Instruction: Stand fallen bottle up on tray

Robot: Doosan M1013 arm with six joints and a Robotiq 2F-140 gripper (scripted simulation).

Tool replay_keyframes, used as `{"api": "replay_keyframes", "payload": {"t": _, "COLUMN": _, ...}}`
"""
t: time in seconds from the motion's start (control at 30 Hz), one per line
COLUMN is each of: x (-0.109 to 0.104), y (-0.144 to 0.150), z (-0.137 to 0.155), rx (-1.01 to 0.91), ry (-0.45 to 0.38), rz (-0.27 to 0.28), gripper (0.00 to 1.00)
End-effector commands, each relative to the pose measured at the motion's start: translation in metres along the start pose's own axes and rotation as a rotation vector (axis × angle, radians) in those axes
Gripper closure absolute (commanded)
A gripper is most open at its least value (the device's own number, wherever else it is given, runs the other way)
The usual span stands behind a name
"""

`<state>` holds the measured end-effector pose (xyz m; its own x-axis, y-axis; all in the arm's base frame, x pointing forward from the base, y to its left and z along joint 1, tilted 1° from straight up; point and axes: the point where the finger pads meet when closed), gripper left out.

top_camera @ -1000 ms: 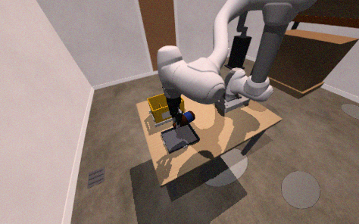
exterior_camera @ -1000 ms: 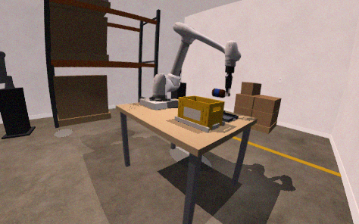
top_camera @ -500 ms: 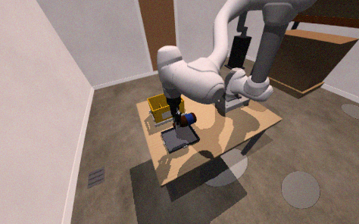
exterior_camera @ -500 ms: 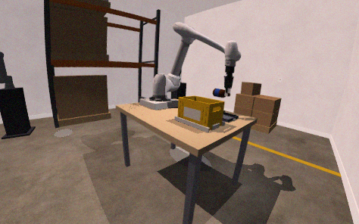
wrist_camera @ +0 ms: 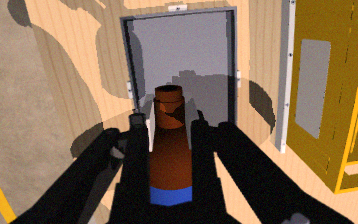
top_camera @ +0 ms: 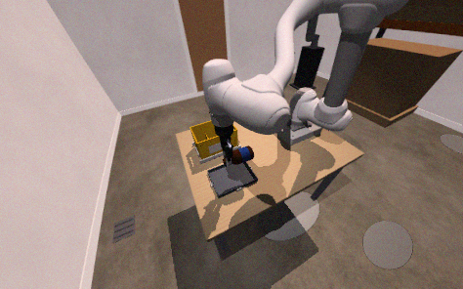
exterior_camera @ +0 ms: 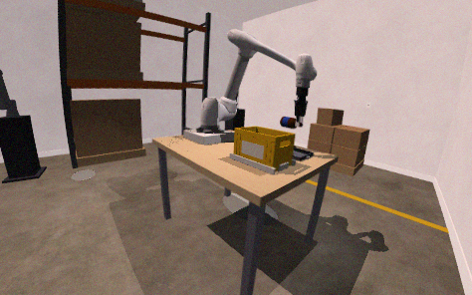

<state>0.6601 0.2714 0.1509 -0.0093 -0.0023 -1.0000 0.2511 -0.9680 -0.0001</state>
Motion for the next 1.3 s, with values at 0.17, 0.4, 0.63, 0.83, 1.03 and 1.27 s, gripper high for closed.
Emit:
{"api": "replay_keyframes", "payload": {"t": 0.17, "x": -0.0001, "y": 0.0, "z": 0.0, "rx": 0.0, "ry": 0.0, "rz": 0.0, "gripper": 0.9}}
{"api": "replay_keyframes", "payload": {"t": 0.4, "x": -0.0001, "y": 0.0, "z": 0.0, "rx": 0.0, "ry": 0.0, "rz": 0.0, "gripper": 0.9}}
{"api": "replay_keyframes", "payload": {"t": 0.63, "x": -0.0001, "y": 0.0, "z": 0.0, "rx": 0.0, "ry": 0.0, "rz": 0.0, "gripper": 0.9}}
{"api": "replay_keyframes", "payload": {"t": 0.83, "x": -0.0001, "y": 0.0, "z": 0.0, "rx": 0.0, "ry": 0.0, "rz": 0.0, "gripper": 0.9}}
{"api": "replay_keyframes", "payload": {"t": 1.03, "x": -0.0001, "y": 0.0, "z": 0.0, "rx": 0.01, "ry": 0.0, "rz": 0.0, "gripper": 0.9}}
{"api": "replay_keyframes", "payload": {"t": 1.27, "x": -0.0001, "y": 0.0, "z": 0.0, "rx": 0.055, "ry": 0.0, "rz": 0.0, "gripper": 0.9}}
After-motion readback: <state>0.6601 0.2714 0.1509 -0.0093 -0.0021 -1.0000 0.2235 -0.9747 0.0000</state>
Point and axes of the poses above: the point where the finger pads meet when closed, its own x axis out along the fingers, its own y axis across the jaws, z = x × y, and after that the axes turned 13 degrees about -x, right-handed
